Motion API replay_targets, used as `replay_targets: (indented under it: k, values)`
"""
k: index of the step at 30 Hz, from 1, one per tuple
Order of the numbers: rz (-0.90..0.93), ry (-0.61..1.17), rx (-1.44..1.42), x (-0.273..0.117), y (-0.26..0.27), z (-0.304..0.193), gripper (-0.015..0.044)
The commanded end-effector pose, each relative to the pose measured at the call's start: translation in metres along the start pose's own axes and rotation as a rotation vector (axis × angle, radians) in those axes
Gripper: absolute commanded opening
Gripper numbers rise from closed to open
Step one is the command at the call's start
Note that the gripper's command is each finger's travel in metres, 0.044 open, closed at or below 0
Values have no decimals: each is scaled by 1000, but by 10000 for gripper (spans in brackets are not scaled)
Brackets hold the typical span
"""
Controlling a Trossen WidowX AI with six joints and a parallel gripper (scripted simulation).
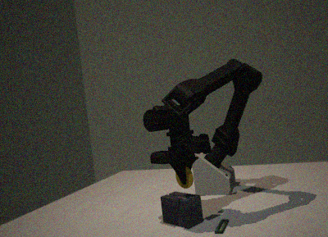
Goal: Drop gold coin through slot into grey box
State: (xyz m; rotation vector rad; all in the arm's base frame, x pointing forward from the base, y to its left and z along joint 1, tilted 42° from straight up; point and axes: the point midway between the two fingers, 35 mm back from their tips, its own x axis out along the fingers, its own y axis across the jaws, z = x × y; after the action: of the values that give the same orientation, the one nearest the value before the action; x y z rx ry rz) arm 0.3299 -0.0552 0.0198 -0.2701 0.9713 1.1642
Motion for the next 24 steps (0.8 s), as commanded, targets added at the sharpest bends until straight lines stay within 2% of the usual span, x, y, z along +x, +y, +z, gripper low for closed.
replay_targets:
  k: [1,7,24]
  values:
    - [15,4,2,4,1,-13,0]
    - [16,1,0,5,0,-26,0]
    - [2,-3,0,3,-1,-24,0]
